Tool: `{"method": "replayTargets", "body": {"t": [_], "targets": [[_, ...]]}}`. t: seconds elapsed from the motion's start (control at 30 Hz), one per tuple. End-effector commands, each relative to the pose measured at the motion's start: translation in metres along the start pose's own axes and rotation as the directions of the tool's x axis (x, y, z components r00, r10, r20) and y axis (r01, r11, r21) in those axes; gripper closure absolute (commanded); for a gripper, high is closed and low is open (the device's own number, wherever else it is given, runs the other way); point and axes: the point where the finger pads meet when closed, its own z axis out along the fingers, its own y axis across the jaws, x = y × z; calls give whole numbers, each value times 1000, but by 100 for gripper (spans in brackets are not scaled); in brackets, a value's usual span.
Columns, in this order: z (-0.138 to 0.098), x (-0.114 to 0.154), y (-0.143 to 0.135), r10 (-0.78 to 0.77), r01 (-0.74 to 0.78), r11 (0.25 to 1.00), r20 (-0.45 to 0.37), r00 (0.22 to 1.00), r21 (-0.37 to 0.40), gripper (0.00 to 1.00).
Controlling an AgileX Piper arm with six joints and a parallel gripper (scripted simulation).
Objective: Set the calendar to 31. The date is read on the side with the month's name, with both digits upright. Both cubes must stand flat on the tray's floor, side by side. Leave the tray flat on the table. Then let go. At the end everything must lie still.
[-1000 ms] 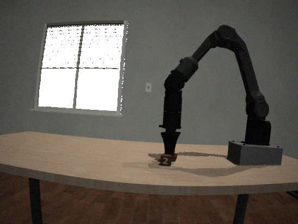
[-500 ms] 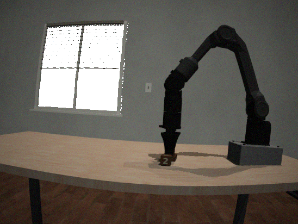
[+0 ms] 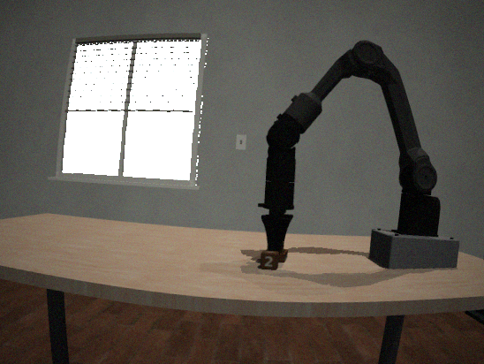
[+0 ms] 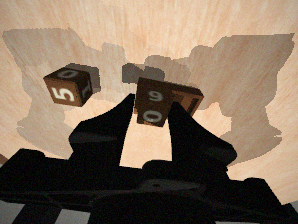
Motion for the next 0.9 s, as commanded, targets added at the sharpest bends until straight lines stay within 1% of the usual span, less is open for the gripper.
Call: {"method": "replayTargets", "body": {"t": [0.0, 0.2, 0.23, 0.87], "targets": [[0, 0, -1, 2, -2, 1000, 0, 1000, 1, 40], [0, 0, -1, 2, -2, 1000, 0, 1000, 1, 40], [0, 0, -1, 2, -2, 1000, 0, 1000, 1, 66], [0, 0, -1, 2, -2, 1000, 0, 1000, 1, 66]]}}
